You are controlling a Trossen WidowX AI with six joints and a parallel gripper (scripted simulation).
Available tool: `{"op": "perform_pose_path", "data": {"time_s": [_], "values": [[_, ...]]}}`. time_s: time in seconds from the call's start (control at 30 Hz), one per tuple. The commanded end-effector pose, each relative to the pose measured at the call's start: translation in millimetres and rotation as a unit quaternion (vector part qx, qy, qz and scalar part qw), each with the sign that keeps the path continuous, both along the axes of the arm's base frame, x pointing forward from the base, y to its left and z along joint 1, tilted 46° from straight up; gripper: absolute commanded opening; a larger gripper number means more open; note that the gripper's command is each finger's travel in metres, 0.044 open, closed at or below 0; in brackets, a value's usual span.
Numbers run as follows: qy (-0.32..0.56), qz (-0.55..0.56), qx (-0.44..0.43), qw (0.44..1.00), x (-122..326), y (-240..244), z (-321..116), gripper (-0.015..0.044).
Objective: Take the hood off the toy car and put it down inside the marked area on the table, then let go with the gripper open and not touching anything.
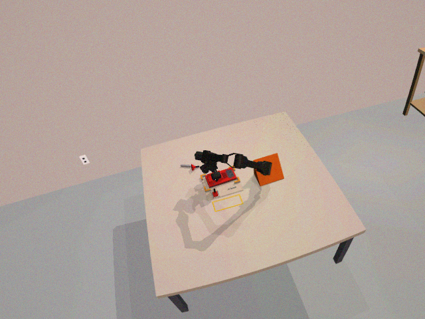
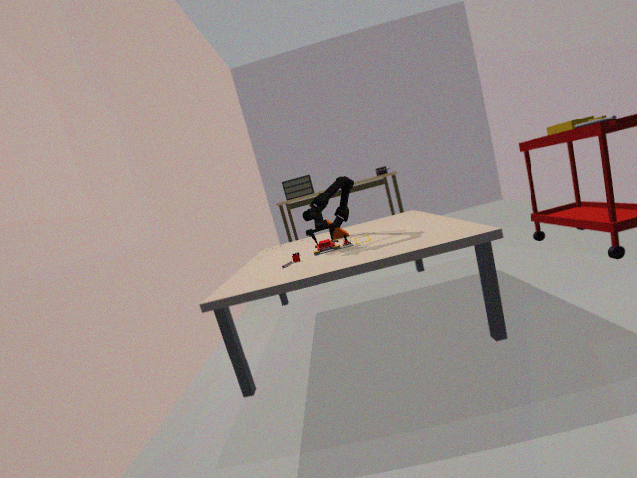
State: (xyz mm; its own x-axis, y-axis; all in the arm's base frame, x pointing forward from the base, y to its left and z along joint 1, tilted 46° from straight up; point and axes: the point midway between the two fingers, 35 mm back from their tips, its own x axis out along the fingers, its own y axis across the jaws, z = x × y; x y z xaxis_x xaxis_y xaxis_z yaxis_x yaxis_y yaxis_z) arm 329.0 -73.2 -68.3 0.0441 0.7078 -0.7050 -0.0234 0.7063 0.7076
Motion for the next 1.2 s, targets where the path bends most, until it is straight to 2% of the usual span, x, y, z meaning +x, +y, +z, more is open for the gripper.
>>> {"op": "perform_pose_path", "data": {"time_s": [0.0, 0.2, 0.33, 0.63, 0.97, 1.17], "values": [[0.002, -0.002, 0.002, 1.000, -0.6, 2.3, -1.8, 0.0440], [0.002, -0.002, 0.002, 1.000, -0.6, 4.5, -3.8, 0.0440], [0.000, 0.000, 0.000, 1.000, 0.1, 2.5, -2.4, 0.0335], [0.000, 0.000, 0.000, 1.000, 0.1, 2.5, -2.4, 0.0275], [0.000, 0.000, 0.000, 1.000, 0.0, -1.0, 0.9, 0.0012], [0.000, 0.000, 0.000, 1.000, -0.1, -3.8, 3.6, 0.0000]]}}
